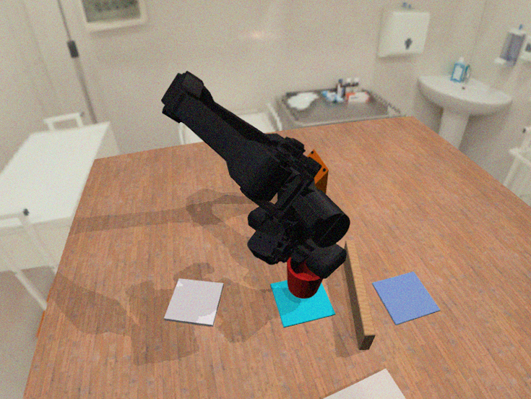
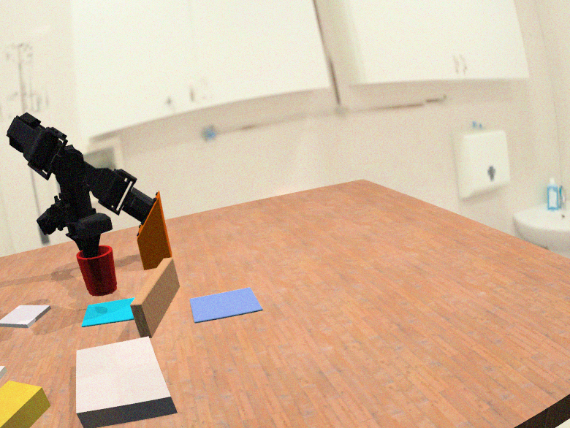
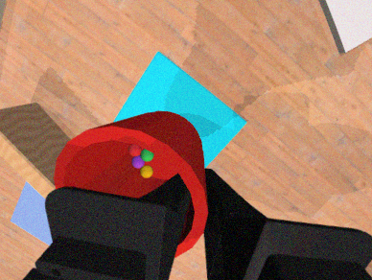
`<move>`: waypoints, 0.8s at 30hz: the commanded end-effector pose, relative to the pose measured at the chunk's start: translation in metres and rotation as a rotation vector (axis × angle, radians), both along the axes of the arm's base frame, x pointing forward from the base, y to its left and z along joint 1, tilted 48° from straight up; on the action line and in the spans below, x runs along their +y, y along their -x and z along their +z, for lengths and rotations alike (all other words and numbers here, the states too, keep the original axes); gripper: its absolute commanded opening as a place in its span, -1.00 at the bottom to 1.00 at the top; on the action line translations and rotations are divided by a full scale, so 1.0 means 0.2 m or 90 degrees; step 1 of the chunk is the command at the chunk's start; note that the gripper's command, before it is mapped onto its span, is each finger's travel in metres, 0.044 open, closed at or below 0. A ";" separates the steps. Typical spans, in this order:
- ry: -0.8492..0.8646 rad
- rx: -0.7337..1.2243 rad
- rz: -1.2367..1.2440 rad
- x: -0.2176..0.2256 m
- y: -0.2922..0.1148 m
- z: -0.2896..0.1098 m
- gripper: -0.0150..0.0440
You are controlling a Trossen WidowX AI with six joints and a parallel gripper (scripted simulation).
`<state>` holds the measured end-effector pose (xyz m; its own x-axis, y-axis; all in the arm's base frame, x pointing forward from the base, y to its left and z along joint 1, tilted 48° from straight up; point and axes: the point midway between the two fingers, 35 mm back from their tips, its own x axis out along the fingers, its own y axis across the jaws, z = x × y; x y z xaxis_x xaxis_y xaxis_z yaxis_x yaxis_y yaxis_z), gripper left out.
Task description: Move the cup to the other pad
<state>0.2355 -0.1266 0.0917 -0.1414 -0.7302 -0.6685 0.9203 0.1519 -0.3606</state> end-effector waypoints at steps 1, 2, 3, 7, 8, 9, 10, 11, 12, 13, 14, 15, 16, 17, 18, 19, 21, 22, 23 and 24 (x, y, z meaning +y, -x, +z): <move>0.002 0.001 0.002 -0.02 0.01 -0.01 -0.49; 0.002 0.001 0.002 -0.02 0.01 -0.02 -0.49; 0.002 0.001 0.002 -0.03 0.01 -0.02 -0.49; 0.002 0.001 0.002 -0.05 0.01 -0.04 -0.49; 0.002 0.001 0.002 -0.05 0.01 -0.04 -0.49; 0.002 0.001 0.002 -0.06 0.01 -0.05 -0.49; 0.002 0.001 0.002 -0.06 0.02 -0.05 -0.49; 0.002 0.001 0.002 -0.07 0.02 -0.06 -0.49; 0.002 0.001 0.002 -0.07 0.02 -0.06 -0.49; 0.002 0.001 0.002 -0.08 0.02 -0.06 -0.49; 0.003 0.001 0.002 -0.08 0.02 -0.07 -0.49; 0.003 0.001 0.002 -0.09 0.02 -0.07 -0.49; 0.003 0.001 0.002 -0.09 0.02 -0.08 -0.49; 0.003 0.001 0.002 -0.10 0.03 -0.08 -0.49; 0.003 0.001 0.002 -0.10 0.03 -0.08 -0.49; 0.003 0.001 0.002 -0.11 0.03 -0.09 -0.49; 0.004 0.001 0.002 -0.12 0.03 -0.09 -0.49; 0.004 0.002 0.002 -0.12 0.03 -0.10 -0.49; 0.004 0.002 0.002 -0.13 0.03 -0.10 -0.49; 0.004 0.002 0.002 -0.13 0.04 -0.11 -0.49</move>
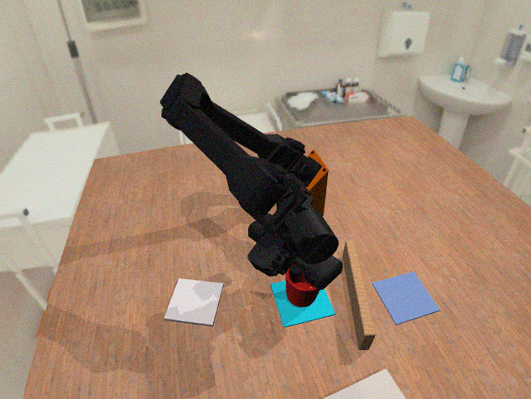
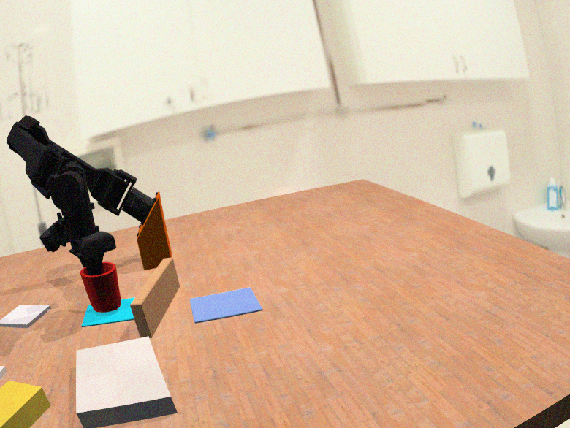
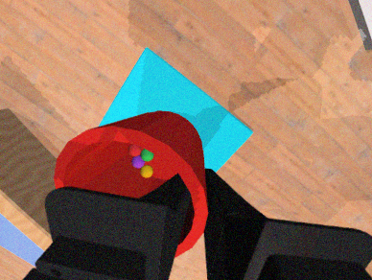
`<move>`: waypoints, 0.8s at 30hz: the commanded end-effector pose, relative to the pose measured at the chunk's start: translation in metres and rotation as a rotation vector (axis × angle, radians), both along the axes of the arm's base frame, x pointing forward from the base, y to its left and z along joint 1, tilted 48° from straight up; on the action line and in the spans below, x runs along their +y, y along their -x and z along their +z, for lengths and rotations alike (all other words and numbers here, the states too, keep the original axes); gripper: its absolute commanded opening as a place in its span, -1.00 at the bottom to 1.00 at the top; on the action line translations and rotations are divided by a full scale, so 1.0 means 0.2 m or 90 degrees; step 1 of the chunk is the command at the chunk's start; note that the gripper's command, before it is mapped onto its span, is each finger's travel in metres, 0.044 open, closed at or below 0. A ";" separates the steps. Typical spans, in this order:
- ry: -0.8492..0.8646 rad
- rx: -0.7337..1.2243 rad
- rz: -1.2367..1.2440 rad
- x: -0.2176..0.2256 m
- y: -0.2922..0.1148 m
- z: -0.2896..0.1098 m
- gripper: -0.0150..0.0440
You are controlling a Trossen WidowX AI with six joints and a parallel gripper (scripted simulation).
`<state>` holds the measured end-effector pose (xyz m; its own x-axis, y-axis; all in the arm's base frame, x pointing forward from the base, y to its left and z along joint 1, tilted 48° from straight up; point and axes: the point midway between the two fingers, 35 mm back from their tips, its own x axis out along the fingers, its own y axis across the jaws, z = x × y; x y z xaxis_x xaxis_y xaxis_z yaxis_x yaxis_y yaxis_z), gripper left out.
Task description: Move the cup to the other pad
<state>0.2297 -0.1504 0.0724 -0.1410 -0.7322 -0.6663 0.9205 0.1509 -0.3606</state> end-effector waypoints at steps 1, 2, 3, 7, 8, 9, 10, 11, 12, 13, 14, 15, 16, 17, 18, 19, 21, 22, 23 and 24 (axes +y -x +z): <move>0.002 0.002 0.002 -0.02 0.01 -0.01 -0.49; 0.003 0.002 0.002 -0.02 0.01 -0.01 -0.49; 0.000 0.000 0.000 -0.01 0.00 -0.01 -0.49; 0.000 0.000 0.000 -0.01 0.00 -0.01 -0.49; 0.000 0.000 0.000 -0.01 0.00 -0.01 -0.49; 0.000 0.000 0.000 -0.01 0.00 -0.01 -0.49; 0.000 0.000 0.000 -0.01 0.00 -0.01 -0.49; 0.000 0.000 0.000 -0.01 0.00 -0.01 -0.49; 0.000 0.000 0.000 -0.01 0.00 -0.01 -0.49; 0.000 0.000 0.000 -0.01 0.00 -0.01 -0.49; 0.000 0.000 0.000 -0.01 0.00 -0.01 -0.49; 0.000 0.000 0.000 -0.01 0.00 -0.01 -0.40; 0.000 0.000 0.000 -0.01 0.00 -0.01 -0.31; 0.000 0.000 0.000 -0.01 0.00 -0.01 -0.22; 0.000 0.000 0.000 -0.01 0.00 -0.01 -0.14; 0.000 0.000 0.000 -0.01 0.00 -0.01 -0.06; 0.000 0.000 0.000 -0.01 0.00 -0.01 -0.06; 0.000 0.000 0.000 -0.01 0.00 -0.01 -0.06; 0.000 0.000 0.000 -0.01 0.00 -0.01 -0.06; 0.000 0.000 0.000 -0.01 0.00 -0.01 -0.06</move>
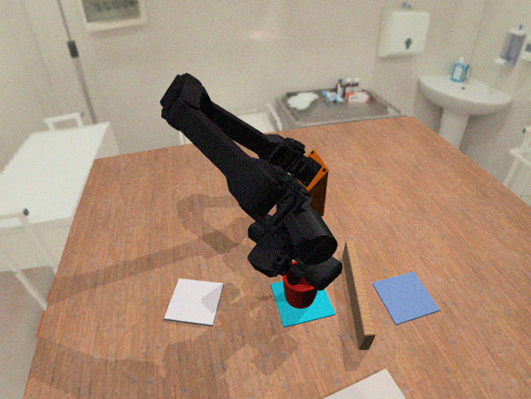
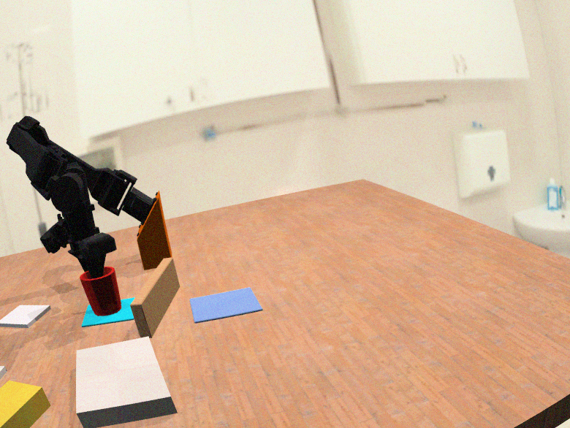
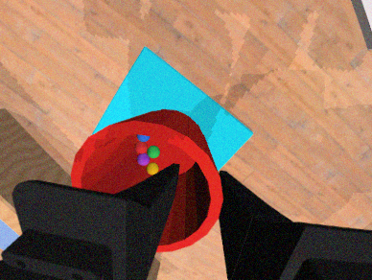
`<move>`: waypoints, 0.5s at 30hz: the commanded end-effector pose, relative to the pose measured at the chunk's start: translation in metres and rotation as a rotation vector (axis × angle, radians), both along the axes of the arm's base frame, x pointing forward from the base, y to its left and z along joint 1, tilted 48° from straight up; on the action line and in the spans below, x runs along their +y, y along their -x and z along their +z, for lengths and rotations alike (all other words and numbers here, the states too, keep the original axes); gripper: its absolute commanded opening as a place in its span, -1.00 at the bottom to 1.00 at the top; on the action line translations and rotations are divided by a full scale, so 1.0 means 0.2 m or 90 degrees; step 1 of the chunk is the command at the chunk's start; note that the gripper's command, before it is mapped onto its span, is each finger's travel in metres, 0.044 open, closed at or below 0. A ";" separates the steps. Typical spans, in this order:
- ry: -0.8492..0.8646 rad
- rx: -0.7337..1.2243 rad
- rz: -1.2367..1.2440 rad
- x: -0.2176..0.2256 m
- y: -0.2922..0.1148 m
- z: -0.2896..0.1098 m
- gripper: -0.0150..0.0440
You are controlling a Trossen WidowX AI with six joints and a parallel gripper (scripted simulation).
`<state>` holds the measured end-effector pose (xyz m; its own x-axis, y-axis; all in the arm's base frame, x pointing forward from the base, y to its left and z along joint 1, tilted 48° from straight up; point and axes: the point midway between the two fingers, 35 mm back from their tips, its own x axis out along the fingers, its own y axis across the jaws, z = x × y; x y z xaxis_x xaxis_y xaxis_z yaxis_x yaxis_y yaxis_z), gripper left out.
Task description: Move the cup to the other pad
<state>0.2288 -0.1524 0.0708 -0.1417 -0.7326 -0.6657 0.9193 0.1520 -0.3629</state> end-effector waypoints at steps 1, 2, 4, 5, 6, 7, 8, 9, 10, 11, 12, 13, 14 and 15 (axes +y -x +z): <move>0.000 -0.001 -0.001 0.00 0.00 0.00 -0.06; 0.000 -0.001 -0.001 0.01 0.00 0.00 -0.06; 0.000 -0.001 -0.001 0.01 0.00 0.01 -0.06; 0.000 -0.001 -0.001 0.02 -0.01 0.01 -0.06; -0.001 -0.001 -0.001 0.02 -0.01 0.02 -0.06; -0.001 -0.001 -0.001 0.03 -0.01 0.02 -0.06; -0.001 -0.001 -0.001 0.03 -0.01 0.03 -0.06; -0.001 -0.001 -0.001 0.04 -0.01 0.03 -0.06; -0.001 -0.001 -0.001 0.04 -0.01 0.03 -0.06; -0.001 -0.001 -0.001 0.05 -0.01 0.04 -0.06; -0.001 -0.001 0.000 0.05 -0.01 0.04 -0.06; -0.001 -0.001 0.000 0.06 -0.02 0.05 -0.06; -0.001 -0.001 0.000 0.06 -0.02 0.05 -0.06; -0.001 -0.001 0.000 0.07 -0.02 0.05 -0.06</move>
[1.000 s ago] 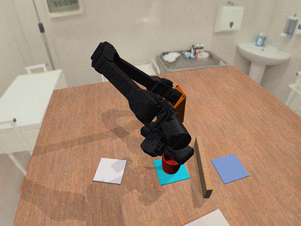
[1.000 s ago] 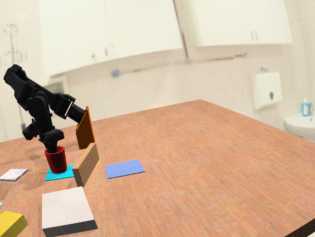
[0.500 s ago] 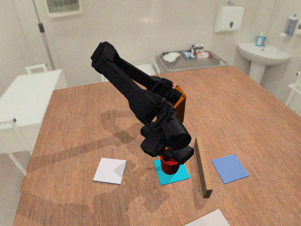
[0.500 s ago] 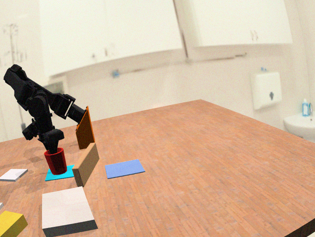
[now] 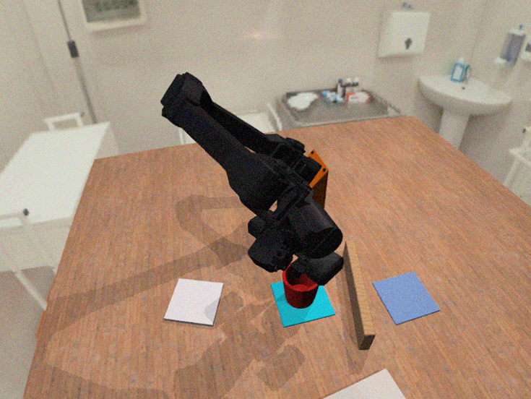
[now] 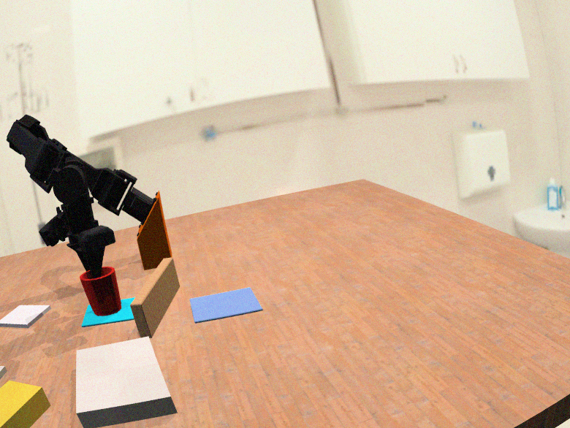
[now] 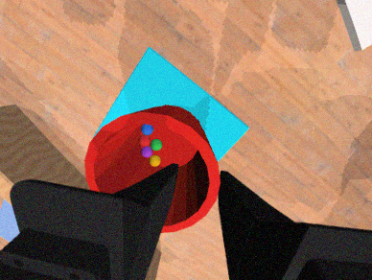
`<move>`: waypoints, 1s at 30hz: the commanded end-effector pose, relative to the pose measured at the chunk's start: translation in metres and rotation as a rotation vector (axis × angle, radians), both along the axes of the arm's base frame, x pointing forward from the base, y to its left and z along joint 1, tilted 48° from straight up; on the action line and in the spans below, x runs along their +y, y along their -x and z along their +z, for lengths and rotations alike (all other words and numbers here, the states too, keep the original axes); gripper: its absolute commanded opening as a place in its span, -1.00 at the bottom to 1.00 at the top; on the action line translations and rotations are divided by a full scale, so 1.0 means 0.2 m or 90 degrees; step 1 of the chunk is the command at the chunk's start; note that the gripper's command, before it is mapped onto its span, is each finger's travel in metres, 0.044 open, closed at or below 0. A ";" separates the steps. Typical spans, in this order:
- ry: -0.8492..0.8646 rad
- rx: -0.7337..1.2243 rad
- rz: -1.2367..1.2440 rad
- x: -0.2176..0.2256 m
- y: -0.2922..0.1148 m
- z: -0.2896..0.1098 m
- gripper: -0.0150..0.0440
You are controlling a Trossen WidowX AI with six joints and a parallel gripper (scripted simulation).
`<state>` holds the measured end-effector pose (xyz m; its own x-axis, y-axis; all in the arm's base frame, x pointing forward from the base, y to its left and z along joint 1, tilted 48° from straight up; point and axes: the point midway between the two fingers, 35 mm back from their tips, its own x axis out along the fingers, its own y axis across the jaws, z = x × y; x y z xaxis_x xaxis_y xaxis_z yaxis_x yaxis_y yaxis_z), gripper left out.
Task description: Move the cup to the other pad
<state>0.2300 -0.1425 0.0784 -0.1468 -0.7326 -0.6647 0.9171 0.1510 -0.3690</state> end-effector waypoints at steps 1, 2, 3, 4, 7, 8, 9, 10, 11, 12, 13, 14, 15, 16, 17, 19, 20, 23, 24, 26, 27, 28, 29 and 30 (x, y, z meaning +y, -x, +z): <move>-0.002 -0.005 0.000 0.02 -0.01 0.02 -0.06; -0.002 -0.005 0.000 0.03 -0.01 0.02 -0.06; -0.002 -0.005 0.001 0.03 -0.01 0.03 -0.06; -0.002 -0.005 0.001 0.04 -0.02 0.03 -0.06; -0.002 -0.005 0.001 0.05 -0.02 0.04 -0.06; -0.002 -0.005 0.001 0.06 -0.02 0.05 -0.06; -0.002 -0.005 0.001 0.06 -0.02 0.05 -0.06; -0.001 -0.005 0.001 0.07 -0.02 0.06 -0.06; -0.001 -0.005 0.001 0.07 -0.02 0.06 -0.06; -0.001 -0.005 0.001 0.08 -0.02 0.06 -0.06; -0.001 -0.005 0.001 0.08 -0.02 0.07 -0.06; -0.001 -0.004 0.001 0.09 -0.02 0.07 -0.06; -0.001 -0.004 0.001 0.09 -0.02 0.08 -0.06; -0.001 -0.004 0.001 0.10 -0.02 0.08 -0.06; -0.001 -0.004 0.001 0.10 -0.02 0.09 -0.06; -0.001 -0.004 0.001 0.11 -0.02 0.09 -0.06; 0.000 -0.004 0.001 0.11 -0.03 0.10 -0.06; 0.000 -0.004 0.001 0.13 -0.02 0.11 -0.06; 0.000 -0.004 0.001 0.13 -0.02 0.11 -0.06; 0.001 -0.004 0.001 0.14 -0.02 0.12 -0.06; 0.001 -0.004 0.001 0.14 -0.02 0.12 -0.06; 0.002 0.002 0.002 0.13 -0.02 0.11 0.03; 0.002 0.002 0.002 0.13 -0.02 0.11 0.12; 0.002 0.002 0.002 0.13 -0.02 0.11 0.21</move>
<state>0.2334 -0.1163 0.1003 -0.1464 -0.7350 -0.6620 0.9163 0.1515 -0.3708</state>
